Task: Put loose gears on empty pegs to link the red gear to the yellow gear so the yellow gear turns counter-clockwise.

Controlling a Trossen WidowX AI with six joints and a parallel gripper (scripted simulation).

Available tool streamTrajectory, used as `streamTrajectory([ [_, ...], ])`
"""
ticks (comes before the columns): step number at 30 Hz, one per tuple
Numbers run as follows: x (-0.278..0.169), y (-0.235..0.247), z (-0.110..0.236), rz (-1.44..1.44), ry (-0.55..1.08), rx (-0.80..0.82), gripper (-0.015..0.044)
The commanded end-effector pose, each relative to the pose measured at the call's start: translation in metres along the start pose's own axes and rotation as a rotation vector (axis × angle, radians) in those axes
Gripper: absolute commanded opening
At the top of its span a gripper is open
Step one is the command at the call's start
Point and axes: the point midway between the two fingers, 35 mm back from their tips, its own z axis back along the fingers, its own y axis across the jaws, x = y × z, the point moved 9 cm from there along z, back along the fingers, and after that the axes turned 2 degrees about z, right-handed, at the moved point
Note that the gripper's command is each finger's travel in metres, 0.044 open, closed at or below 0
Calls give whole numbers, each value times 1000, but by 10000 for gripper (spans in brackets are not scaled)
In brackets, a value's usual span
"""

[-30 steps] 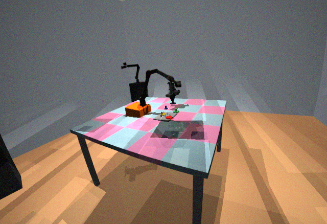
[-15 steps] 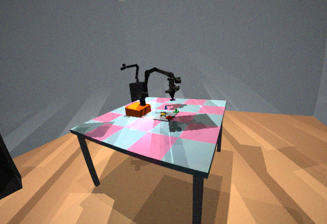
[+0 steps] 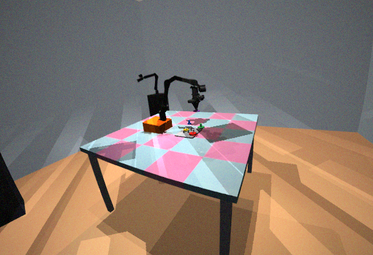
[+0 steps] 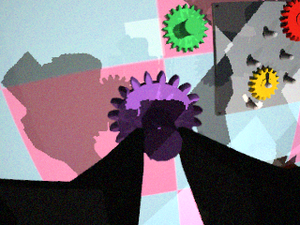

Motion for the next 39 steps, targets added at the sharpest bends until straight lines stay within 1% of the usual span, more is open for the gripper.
streamTrajectory([
  [1, 5, -8, -2, 2, 1, -2, 0],
  [39, 40, -90, -36, 2, 2, -9, 0],
])
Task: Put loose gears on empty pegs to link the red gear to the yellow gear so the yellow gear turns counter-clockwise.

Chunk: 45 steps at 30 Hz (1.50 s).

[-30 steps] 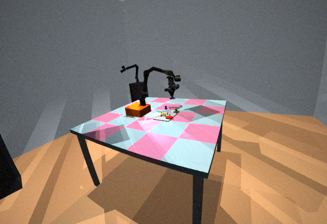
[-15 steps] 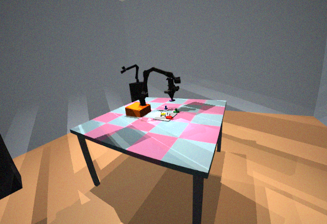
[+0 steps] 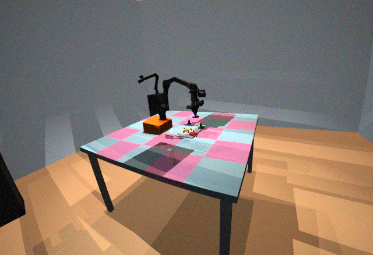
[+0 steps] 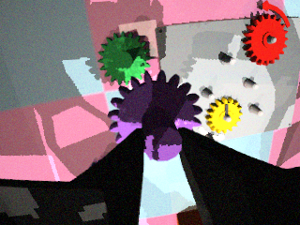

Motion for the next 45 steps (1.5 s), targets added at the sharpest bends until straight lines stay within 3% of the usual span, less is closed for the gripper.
streamTrajectory([
  [1, 2, -10, -5, 5, 5, 1, 0],
  [45, 7, -112, -41, -2, 2, -8, 0],
])
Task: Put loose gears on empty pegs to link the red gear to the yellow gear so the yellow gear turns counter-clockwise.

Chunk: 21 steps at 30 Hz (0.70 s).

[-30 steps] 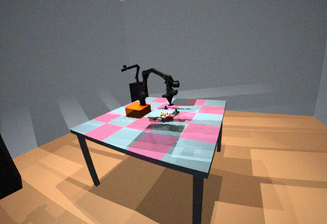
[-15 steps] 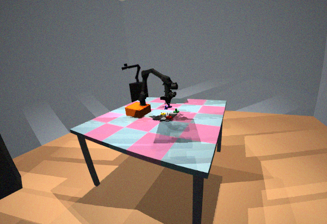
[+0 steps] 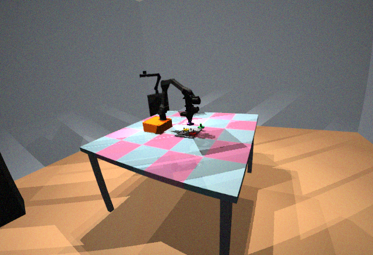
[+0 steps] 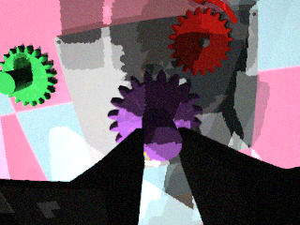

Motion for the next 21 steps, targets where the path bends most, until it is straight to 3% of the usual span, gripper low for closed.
streamTrajectory([
  [1, -2, -10, -5, 7, 3, 2, 0],
  [21, -7, -36, -11, 14, 0, -3, 0],
])
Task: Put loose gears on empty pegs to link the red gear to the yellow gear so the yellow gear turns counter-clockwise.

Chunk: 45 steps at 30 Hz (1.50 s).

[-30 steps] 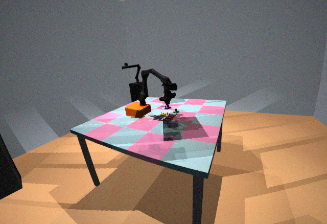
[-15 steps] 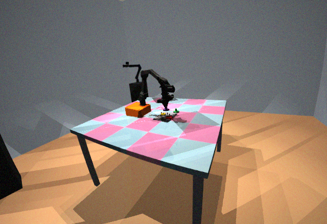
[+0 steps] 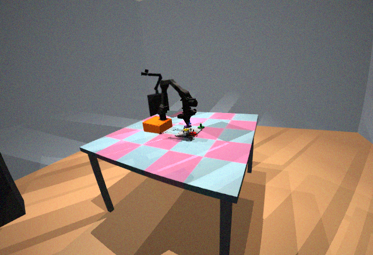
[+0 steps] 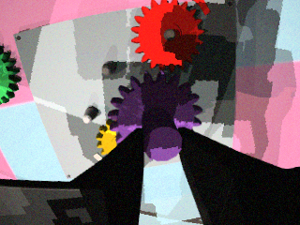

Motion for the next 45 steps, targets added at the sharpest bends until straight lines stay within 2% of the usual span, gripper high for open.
streamTrajectory([
  [1, -1, -1, 0, 5, 2, 3, 0],
  [17, -1, -1, -1, 16, 2, 3, 0],
  [31, -1, -1, -20, 138, 2, 3, 0],
  [45, -1, 0, -41, -29, 2, 3, 0],
])
